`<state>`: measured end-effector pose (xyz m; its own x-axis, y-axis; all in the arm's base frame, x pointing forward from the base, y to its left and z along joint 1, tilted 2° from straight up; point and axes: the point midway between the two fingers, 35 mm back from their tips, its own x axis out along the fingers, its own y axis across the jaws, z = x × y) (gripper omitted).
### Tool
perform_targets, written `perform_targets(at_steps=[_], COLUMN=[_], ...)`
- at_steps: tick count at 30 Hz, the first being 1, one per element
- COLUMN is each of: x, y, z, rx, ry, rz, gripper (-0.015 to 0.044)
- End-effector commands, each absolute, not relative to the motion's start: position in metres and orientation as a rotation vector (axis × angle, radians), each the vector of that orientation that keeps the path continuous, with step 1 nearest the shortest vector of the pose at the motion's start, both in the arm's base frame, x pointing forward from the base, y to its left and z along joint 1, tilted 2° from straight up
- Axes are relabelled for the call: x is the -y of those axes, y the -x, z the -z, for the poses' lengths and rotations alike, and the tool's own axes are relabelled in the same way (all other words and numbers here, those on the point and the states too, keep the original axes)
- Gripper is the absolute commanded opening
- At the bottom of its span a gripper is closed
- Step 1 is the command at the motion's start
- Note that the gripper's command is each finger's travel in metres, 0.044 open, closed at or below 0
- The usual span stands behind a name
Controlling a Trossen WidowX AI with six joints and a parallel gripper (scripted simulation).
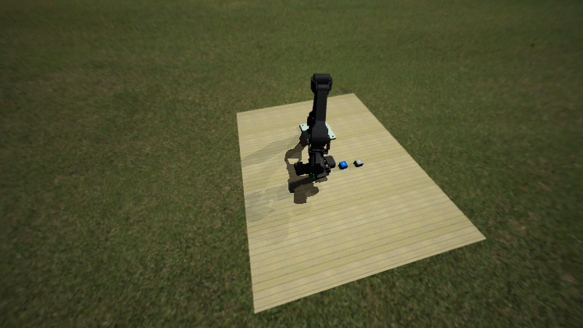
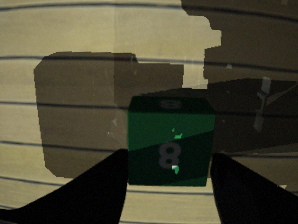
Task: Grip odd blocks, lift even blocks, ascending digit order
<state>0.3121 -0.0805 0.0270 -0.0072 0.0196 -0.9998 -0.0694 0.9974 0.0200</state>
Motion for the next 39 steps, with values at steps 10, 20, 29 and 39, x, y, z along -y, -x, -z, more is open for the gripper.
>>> perform_targets(at_steps=[10,20,29,39], x=[0.080,0.080,0.080,0.080], y=[-0.312,-0.312,-0.314,-0.313], z=[-0.027,-0.027,-0.030,-0.042], rx=[-1.575,-1.575,-1.573,-1.575], ry=[0.038,0.038,0.026,0.038], rz=[-0.073,-0.073,-0.056,-0.073], gripper=[0.0120,0.0120,0.0120,0.0120])
